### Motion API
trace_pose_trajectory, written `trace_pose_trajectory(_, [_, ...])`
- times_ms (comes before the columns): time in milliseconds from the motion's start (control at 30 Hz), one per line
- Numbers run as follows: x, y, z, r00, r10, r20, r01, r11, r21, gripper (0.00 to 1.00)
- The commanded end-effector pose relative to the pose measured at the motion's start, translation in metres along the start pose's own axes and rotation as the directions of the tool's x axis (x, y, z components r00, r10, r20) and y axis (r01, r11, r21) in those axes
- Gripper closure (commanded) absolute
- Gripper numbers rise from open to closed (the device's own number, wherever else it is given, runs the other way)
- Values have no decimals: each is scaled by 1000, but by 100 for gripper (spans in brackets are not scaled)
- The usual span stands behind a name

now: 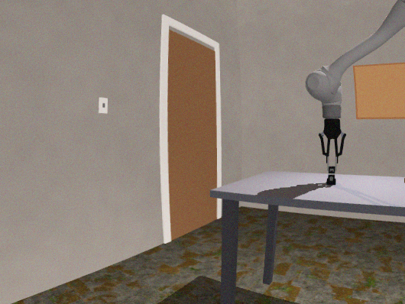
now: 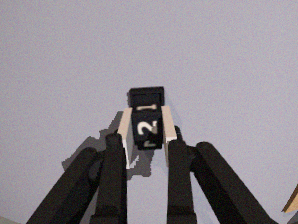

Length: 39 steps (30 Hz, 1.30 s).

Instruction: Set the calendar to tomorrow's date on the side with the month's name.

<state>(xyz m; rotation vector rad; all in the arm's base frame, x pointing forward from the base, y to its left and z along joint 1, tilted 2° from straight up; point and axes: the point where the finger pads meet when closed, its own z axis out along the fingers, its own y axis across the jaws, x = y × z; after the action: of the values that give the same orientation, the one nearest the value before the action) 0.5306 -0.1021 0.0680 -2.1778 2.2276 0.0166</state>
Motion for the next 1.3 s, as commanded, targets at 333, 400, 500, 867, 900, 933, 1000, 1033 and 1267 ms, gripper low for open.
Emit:
trace_pose_trajectory(333, [0, 0, 3, 1000, 0, 0, 0, 1000, 0, 84])
trace_pose_trajectory(400, [0, 0, 4, 1000, 0, 0, 0, 1000, 0, 84])
trace_pose_trajectory(500, [0, 0, 7, 1000, 0, 0, 0, 1000, 0, 84])
trace_pose_trajectory(867, [0, 0, 15, 1000, 0, 0, 0, 1000, 0, 84])
trace_pose_trajectory(900, [0, 0, 16, 1000, 0, 0, 0, 1000, 0, 84])
trace_pose_trajectory(933, [0, 0, 16, 1000, 0, 0, 0, 1000, 0, 84])
trace_pose_trajectory(1000, [0, 0, 18, 1000, 0, 0, 0, 1000, 0, 84])
trace_pose_trajectory(1033, [0, 0, 19, 1000, 0, 0, 0, 1000, 0, 84])
trace_pose_trajectory(1267, [0, 0, 22, 1000, 0, 0, 0, 1000, 0, 84])
